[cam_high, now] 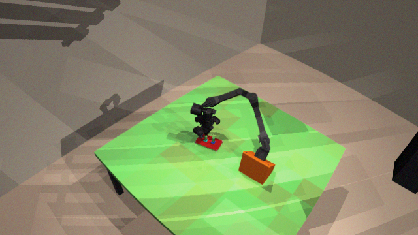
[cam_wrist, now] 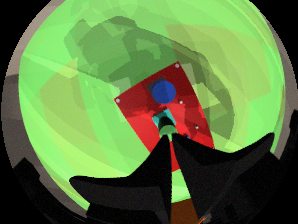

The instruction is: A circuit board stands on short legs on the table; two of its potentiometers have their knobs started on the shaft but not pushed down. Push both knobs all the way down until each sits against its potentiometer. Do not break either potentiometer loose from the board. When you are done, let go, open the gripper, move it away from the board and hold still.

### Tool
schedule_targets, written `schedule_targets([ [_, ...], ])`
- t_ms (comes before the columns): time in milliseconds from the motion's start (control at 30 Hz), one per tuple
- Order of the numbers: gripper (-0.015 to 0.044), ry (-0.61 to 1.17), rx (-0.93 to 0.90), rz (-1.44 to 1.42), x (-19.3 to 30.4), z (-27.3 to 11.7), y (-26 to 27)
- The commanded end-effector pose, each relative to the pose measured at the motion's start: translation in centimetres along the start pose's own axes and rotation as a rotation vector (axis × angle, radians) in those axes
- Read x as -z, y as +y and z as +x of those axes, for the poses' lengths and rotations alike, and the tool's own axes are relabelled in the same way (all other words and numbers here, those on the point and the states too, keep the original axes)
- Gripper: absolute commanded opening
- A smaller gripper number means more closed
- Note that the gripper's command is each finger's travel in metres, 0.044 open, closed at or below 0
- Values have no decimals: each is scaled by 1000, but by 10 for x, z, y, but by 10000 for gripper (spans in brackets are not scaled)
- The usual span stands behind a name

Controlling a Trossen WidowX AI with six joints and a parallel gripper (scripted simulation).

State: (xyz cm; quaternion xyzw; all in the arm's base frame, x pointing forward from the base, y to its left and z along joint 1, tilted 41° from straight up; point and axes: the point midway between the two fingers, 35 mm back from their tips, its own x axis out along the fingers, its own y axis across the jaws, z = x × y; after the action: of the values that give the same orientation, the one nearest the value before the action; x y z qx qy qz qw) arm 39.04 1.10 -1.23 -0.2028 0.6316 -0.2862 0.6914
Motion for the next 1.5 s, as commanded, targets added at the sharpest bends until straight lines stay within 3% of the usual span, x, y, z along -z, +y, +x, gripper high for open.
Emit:
schedule_targets([
  [0,79,3,1,0,0,2,-1],
  [233,263,3,0,0,7,-1,-1],
  [467,440,8,-5,-2,82,-24,-14],
  [700,440,12,-2,-2,156,-28,-33],
  [1467,440,12,-2,-2,158,-28,-33],
])
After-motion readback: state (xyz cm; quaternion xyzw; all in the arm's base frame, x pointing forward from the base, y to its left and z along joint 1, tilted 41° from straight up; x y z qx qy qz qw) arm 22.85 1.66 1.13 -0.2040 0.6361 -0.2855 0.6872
